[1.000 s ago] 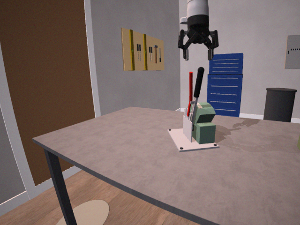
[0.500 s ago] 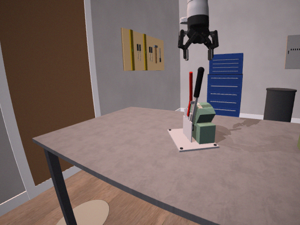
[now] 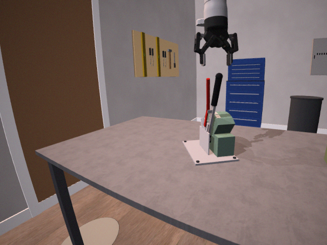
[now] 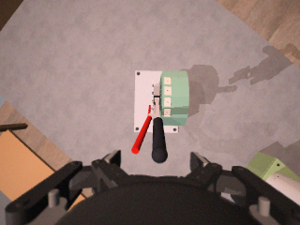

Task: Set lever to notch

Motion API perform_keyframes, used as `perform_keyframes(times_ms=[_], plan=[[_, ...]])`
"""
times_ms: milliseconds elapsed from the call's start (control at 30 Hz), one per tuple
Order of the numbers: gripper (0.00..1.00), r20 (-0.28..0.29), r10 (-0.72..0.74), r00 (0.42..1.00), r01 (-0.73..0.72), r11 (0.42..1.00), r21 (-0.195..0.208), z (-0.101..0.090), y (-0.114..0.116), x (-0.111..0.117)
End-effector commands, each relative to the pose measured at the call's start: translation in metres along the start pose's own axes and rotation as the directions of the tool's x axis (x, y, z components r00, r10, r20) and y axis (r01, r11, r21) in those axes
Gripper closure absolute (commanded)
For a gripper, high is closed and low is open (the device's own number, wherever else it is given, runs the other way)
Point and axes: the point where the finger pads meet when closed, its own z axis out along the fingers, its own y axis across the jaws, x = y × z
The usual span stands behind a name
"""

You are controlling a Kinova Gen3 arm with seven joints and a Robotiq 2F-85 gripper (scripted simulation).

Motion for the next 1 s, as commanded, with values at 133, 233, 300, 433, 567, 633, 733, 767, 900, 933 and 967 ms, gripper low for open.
perform_keyframes(times_ms=[133, 233, 300, 433, 567, 633, 733, 767, 900, 933, 967], plan=[[0.03, -0.001, -0.007, 1.000, 0.007, 1.000, 0.007, 0.000, -0.004, 0.000], [0.03, -0.001, -0.007, 1.000, 0.007, 1.000, 0.007, 0.000, -0.004, 0.000], [0.03, -0.001, -0.007, 1.000, 0.007, 1.000, 0.006, 0.000, -0.003, 0.000], [0.03, 0.001, -0.005, 1.000, 0.005, 1.000, 0.004, 0.002, -0.002, 0.000], [0.03, 0.001, -0.005, 1.000, 0.005, 1.000, 0.004, 0.005, -0.002, 0.000], [0.03, 0.001, -0.005, 1.000, 0.005, 1.000, 0.004, 0.007, -0.002, 0.000], [0.03, 0.001, -0.005, 1.000, 0.005, 1.000, 0.004, 0.008, -0.002, 0.000], [0.03, 0.001, -0.005, 1.000, 0.005, 1.000, 0.004, 0.009, -0.002, 0.000], [0.03, 0.001, -0.004, 1.000, 0.004, 1.000, 0.004, 0.015, -0.002, 0.000], [0.03, 0.001, -0.004, 1.000, 0.004, 1.000, 0.004, 0.017, -0.002, 0.000], [0.03, 0.001, -0.004, 1.000, 0.004, 1.000, 0.004, 0.019, -0.002, 0.000]])
